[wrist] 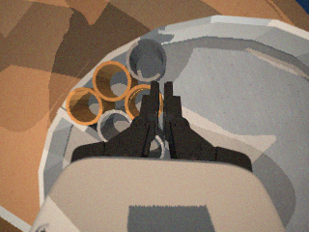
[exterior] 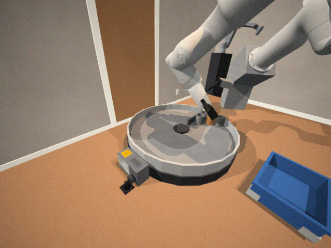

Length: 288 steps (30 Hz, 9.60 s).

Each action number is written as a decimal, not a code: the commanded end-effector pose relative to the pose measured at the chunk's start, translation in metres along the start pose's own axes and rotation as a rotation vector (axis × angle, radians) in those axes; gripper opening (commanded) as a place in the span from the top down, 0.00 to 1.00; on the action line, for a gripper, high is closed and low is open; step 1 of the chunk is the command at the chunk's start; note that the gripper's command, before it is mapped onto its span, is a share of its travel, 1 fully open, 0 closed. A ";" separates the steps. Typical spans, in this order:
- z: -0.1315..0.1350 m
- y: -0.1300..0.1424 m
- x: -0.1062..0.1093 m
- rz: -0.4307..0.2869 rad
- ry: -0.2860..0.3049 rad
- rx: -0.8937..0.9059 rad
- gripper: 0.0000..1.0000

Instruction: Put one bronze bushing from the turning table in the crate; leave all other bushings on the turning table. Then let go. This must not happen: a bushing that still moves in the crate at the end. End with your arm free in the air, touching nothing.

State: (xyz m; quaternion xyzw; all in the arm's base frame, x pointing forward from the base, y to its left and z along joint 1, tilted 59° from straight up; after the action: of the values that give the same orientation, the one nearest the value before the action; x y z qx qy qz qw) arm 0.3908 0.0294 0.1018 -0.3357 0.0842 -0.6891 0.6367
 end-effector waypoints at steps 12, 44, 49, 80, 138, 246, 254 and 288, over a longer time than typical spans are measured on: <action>-0.001 -0.003 0.006 -0.005 0.000 -0.001 1.00; -0.009 -0.043 0.054 -0.005 0.000 -0.001 1.00; -0.009 -0.043 0.054 -0.005 0.000 -0.001 0.90; -0.009 -0.043 0.054 -0.005 0.000 -0.001 0.90; -0.009 -0.043 0.054 -0.005 0.000 -0.001 0.90; -0.011 -0.025 0.037 -0.277 0.051 2.155 0.90; -0.012 -0.023 0.035 -0.304 0.056 2.368 0.90; -0.012 -0.017 0.032 -0.359 0.067 2.810 0.90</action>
State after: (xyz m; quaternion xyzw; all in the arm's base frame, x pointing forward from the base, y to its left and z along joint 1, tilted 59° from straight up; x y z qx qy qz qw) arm 0.3710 0.0005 0.1136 0.5771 -0.6872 -0.2795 0.3415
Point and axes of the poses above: the point where the finger pads meet when closed, its own x axis back along the fingers, its own z axis across the jaws, y = z × x, the point moved 3 cm from there along x, back along the fingers, and after that the axes turned 11 degrees about -x, right-handed, at the moved point
